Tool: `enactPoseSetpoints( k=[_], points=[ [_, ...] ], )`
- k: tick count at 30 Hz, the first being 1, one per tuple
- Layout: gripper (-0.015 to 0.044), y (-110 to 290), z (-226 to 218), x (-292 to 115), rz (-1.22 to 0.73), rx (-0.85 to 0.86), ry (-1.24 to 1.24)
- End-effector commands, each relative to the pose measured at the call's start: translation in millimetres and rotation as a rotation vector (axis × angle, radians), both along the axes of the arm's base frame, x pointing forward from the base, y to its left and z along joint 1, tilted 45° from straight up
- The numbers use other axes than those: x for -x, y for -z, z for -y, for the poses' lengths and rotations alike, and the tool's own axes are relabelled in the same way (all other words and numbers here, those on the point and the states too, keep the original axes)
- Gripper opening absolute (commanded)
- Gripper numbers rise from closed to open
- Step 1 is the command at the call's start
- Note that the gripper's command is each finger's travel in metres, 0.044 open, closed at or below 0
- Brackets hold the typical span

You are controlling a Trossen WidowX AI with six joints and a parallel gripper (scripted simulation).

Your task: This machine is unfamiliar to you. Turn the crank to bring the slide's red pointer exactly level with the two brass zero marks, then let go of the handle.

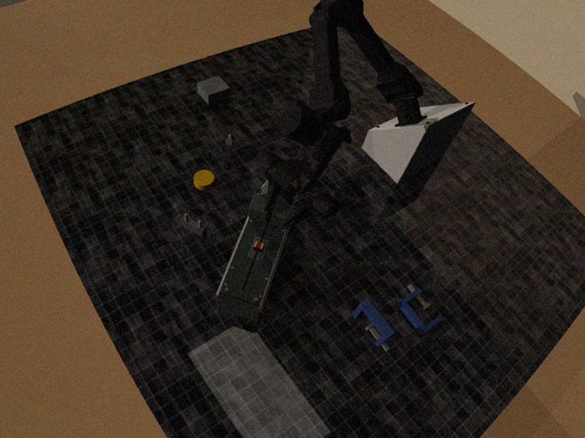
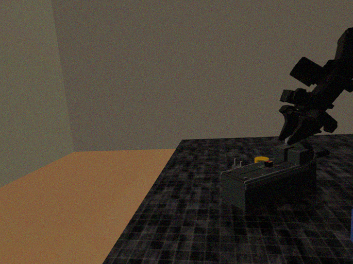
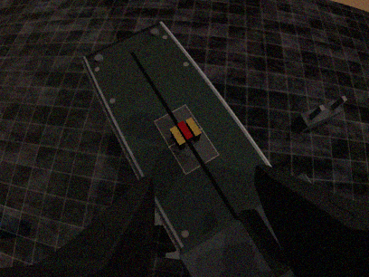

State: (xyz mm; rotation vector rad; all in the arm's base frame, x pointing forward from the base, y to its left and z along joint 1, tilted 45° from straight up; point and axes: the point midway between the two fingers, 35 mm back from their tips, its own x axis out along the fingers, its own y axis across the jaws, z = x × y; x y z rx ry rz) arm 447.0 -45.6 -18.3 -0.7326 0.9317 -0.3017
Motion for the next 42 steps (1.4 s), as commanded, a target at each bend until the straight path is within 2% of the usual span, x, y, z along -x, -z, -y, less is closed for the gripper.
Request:
enactPoseSetpoints(
  k=[1,5,7,24,42],
  points=[
    [0.0315,-0.1,0.2,0.0,0.000,0.001,0.001],
    [0.0420,-0.1,0.2,0.0,0.000,0.001,0.001],
    [0.0440,-0.1,0.2,0.0,0.000,0.001,0.001],
    [0.0000,-0.1,0.2,0.0,0.000,0.001,0.001],
    [0.0000,0.0,0.1,0.0,0.000,0.000,0.000]
  ],
)
